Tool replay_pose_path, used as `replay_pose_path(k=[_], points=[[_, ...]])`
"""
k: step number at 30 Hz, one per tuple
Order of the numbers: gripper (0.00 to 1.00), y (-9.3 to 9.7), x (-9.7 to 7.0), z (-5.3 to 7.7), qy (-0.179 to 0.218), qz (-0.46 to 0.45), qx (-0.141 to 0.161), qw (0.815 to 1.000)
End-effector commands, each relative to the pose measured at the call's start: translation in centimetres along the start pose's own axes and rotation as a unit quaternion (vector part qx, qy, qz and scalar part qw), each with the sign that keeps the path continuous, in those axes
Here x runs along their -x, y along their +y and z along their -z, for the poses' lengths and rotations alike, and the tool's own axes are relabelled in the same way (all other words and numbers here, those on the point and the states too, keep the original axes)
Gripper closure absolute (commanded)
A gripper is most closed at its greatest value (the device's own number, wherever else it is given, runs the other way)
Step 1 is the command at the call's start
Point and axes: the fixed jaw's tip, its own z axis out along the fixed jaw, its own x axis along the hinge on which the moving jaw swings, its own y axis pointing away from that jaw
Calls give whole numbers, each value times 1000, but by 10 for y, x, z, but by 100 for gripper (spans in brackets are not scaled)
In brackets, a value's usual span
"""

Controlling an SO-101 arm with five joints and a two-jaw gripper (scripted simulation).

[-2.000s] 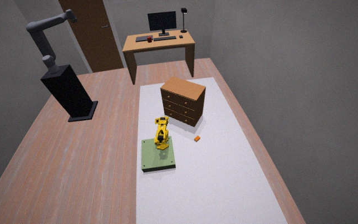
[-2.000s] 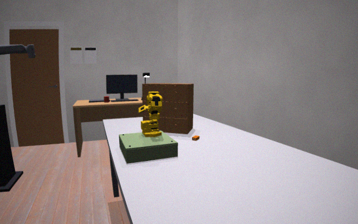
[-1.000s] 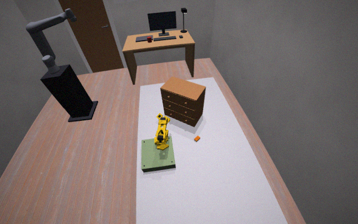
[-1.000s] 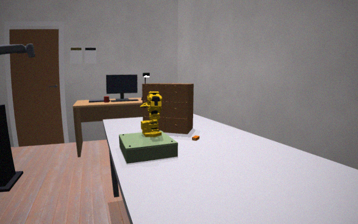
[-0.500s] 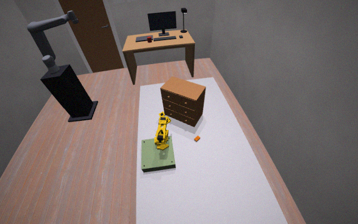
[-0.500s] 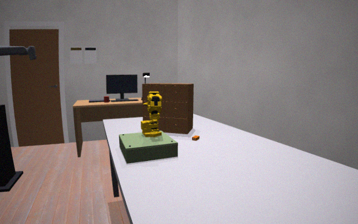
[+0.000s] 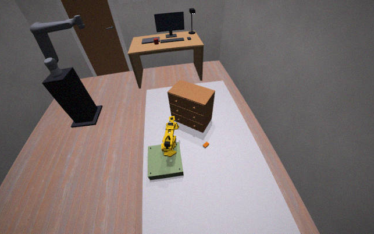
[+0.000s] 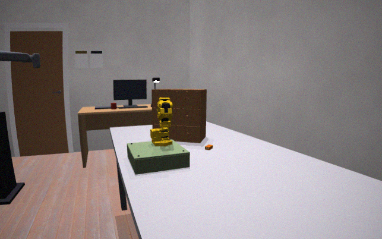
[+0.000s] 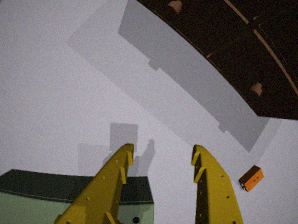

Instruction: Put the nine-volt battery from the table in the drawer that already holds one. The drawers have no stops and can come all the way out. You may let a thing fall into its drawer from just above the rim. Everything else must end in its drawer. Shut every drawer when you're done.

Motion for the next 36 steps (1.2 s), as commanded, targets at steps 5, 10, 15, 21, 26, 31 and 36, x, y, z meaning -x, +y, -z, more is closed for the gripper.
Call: replay_pose_path(k=[5,10,15,21,26,31,36], points=[[79,-1,-3,-2,9,-79,-1,997],[79,-1,-3,-2,9,-103,-2,995],[79,-1,-3,-2,9,-103,-2,995],[79,-1,-3,-2,9,-103,-2,995],[79,-1,-3,-2,9,-103,-2,995],[79,-1,-3,-2,9,-103,-2,995],[79,-1,-3,-2,9,-103,-2,995]])
